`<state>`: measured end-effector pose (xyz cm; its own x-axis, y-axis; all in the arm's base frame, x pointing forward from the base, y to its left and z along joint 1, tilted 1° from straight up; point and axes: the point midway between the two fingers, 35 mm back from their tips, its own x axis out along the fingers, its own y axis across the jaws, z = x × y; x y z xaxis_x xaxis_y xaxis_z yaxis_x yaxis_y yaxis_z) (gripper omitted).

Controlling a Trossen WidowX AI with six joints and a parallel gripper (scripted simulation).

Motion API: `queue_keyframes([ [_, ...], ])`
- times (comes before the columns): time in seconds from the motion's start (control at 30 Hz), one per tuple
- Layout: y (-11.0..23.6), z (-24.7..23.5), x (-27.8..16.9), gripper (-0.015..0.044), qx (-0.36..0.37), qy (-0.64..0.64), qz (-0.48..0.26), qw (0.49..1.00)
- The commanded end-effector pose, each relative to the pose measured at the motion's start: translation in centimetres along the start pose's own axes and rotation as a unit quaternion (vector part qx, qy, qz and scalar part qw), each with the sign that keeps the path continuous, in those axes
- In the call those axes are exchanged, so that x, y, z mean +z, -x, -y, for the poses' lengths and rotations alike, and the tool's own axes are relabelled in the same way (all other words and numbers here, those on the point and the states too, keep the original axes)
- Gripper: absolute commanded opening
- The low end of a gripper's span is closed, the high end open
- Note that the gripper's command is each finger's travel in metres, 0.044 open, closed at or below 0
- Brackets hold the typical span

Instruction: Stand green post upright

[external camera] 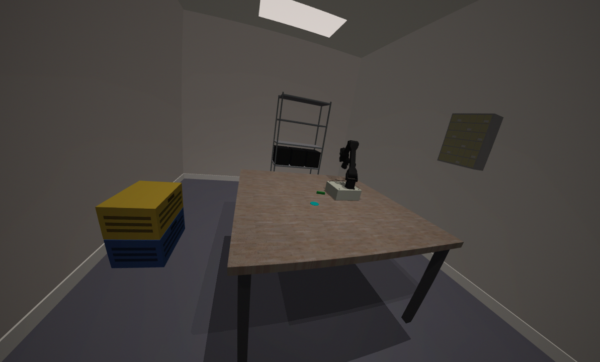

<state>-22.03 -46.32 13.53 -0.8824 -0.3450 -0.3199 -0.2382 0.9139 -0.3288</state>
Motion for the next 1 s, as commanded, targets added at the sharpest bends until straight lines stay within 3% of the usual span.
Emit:
queue_keyframes([
  [0.0, 0.1, 0.1, 0.1, 0.0374, -0.001, 0.0, 0.001, 1.0],
  [0.2, 4.3, 2.1, 2.9, 0.0233, -0.044, -0.01, 0.051, 0.998],
  [0.63, 16.4, 4.7, 9.8, 0.0233, -0.122, -0.064, 0.203, 0.969],
  [0.97, 26.8, 3.5, 14.3, 0.0233, -0.132, -0.109, 0.339, 0.925],
])
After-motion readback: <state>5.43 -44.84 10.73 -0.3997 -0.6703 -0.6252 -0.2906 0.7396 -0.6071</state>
